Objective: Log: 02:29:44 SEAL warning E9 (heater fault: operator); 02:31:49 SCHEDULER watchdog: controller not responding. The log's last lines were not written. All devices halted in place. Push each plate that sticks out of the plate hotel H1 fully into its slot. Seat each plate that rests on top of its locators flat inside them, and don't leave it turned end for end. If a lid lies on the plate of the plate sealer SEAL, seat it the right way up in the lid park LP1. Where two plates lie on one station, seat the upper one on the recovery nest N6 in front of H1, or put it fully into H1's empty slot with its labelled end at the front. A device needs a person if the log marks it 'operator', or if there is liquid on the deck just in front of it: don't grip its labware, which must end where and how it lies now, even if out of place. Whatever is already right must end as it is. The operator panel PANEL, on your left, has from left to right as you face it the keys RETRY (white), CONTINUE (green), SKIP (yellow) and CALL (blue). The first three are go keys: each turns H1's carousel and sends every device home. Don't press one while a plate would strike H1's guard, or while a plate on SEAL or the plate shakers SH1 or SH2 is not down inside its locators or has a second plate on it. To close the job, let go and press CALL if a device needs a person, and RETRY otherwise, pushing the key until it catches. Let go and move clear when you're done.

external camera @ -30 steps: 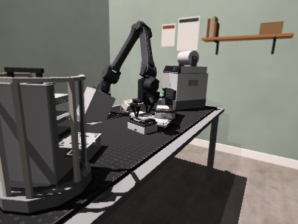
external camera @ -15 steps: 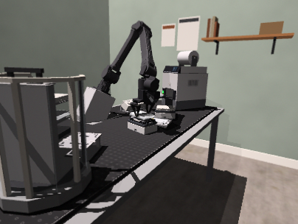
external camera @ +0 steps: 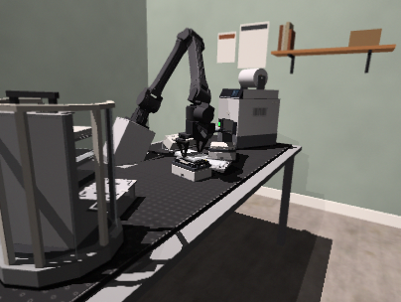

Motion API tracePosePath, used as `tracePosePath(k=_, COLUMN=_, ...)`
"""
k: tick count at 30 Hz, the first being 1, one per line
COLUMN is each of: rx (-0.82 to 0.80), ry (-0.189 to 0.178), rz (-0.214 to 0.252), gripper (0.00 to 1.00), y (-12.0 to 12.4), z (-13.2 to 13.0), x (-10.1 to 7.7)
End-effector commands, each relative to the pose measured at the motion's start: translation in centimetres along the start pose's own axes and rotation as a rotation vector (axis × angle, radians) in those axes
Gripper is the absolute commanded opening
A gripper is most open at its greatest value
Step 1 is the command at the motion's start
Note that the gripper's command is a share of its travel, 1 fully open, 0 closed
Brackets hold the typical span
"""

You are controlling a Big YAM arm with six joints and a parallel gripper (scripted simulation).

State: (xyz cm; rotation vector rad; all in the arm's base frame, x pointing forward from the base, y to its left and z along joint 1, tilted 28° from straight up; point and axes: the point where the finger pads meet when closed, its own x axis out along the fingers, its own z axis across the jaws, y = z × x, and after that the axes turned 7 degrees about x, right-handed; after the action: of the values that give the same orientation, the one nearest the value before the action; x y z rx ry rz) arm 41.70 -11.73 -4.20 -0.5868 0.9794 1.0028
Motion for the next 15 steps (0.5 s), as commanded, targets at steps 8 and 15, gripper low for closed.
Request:
tracePosePath(k=8, rx=-0.009, ry=-0.001, rz=-0.05, gripper=0.84, y=-1.15, z=-0.18, x=-2.12)
tracePosePath(k=15, rx=-0.008, ry=-0.001, rz=-0.048, gripper=0.84, y=-0.96, z=-0.22, x=-2.02)
